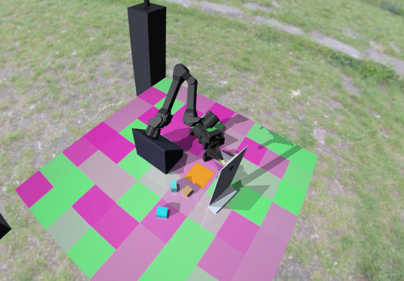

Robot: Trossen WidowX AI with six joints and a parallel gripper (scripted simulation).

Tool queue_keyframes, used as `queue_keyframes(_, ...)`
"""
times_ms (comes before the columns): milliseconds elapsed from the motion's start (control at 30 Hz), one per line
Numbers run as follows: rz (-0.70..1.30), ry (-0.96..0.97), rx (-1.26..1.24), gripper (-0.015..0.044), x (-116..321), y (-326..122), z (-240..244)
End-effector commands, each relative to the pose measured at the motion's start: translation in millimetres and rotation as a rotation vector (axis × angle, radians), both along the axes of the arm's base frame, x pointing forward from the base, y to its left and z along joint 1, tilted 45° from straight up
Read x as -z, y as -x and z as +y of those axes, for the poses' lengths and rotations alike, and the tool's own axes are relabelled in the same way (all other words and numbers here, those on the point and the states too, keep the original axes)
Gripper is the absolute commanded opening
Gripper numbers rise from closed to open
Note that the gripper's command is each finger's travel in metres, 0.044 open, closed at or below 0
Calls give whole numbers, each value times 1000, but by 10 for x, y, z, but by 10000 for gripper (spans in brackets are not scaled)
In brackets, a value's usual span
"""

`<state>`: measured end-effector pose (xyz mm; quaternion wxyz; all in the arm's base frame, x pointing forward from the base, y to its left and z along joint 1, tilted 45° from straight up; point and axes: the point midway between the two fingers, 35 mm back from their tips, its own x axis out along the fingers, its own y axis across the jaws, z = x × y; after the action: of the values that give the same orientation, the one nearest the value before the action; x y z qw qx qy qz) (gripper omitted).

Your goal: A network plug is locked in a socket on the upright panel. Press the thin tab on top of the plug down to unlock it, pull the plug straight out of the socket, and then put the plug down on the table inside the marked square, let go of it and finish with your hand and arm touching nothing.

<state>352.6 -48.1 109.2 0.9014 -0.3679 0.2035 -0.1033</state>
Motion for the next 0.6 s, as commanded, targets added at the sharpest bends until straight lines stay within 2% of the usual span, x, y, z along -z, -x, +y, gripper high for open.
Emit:
queue_keyframes(0,1,-1,6,0,0,25,-2)
queue_keyframes(567,1,-1,6,0,-16,95,18)
